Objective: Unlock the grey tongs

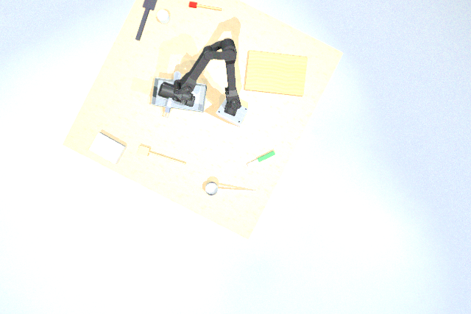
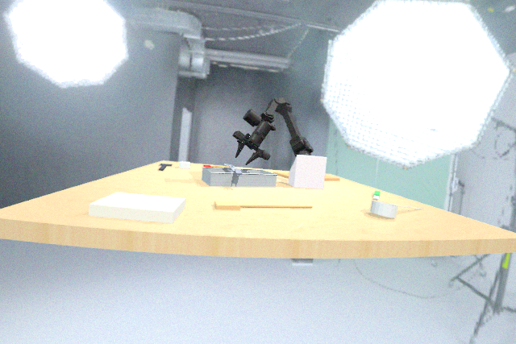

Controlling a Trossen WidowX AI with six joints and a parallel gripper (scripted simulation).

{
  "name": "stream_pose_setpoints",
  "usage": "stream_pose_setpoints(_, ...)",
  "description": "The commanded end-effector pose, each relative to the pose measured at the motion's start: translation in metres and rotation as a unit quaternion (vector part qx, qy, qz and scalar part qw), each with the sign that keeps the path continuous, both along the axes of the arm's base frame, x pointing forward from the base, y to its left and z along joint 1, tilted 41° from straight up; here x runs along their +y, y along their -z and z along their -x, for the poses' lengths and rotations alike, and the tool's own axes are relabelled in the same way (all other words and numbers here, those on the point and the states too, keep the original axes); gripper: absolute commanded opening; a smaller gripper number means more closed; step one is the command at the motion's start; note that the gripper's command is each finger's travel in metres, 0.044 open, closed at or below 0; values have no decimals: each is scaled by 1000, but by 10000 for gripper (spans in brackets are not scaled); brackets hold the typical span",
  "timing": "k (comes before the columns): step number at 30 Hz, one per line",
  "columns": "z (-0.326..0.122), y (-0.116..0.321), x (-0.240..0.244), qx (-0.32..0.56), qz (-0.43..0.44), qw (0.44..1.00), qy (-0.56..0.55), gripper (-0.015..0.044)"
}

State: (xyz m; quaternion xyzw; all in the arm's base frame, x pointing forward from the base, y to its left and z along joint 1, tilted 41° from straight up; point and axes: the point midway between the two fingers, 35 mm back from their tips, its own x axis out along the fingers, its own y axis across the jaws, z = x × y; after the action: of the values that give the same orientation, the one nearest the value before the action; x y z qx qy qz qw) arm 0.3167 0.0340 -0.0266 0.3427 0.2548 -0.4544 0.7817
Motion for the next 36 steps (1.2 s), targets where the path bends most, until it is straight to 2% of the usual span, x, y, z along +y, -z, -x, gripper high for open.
stream_pose_setpoints(1,-5,3,-2,7,7,1000,0,260)
stream_pose_setpoints(36,-29,34,-23,7,6,1000,1,260)
